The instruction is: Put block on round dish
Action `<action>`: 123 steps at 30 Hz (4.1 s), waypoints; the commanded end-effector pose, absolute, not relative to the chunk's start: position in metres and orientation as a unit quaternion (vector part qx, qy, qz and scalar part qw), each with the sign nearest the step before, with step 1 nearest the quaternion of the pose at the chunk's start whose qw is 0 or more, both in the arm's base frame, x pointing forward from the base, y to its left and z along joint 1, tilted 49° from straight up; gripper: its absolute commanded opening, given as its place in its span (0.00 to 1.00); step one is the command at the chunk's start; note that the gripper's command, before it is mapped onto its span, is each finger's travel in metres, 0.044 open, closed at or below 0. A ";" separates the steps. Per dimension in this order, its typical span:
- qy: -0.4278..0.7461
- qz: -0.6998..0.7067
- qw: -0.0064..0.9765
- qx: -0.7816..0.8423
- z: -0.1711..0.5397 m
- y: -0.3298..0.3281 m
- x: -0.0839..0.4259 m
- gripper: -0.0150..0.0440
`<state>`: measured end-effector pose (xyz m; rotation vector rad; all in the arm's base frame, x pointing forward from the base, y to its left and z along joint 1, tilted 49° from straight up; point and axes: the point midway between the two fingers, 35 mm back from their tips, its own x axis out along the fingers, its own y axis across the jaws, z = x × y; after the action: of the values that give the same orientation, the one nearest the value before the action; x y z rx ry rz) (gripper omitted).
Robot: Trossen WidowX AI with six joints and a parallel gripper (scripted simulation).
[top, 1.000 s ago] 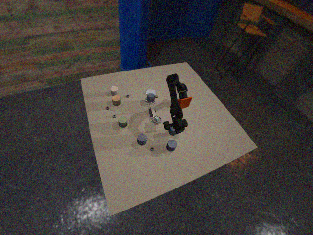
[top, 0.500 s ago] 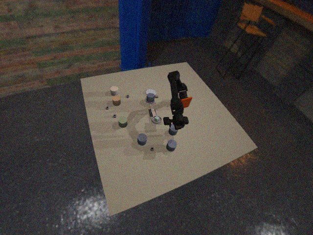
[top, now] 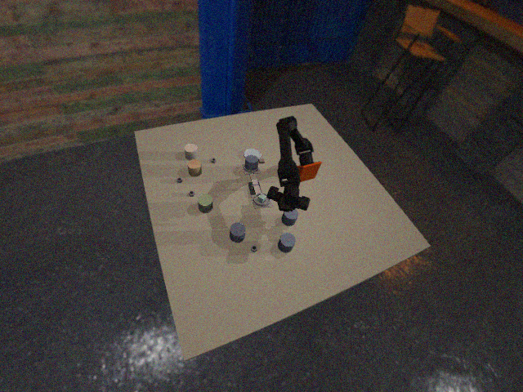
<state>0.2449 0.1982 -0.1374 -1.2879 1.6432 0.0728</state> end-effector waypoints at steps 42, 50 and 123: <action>0.493 -0.465 0.734 -0.044 -0.059 0.177 0.310 0.69; 0.421 -0.531 0.733 0.054 -0.045 0.170 0.320 0.69; 0.401 -0.544 0.733 0.084 -0.029 0.184 0.324 0.25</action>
<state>0.3263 0.1723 -0.0375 0.1765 0.8824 -1.1940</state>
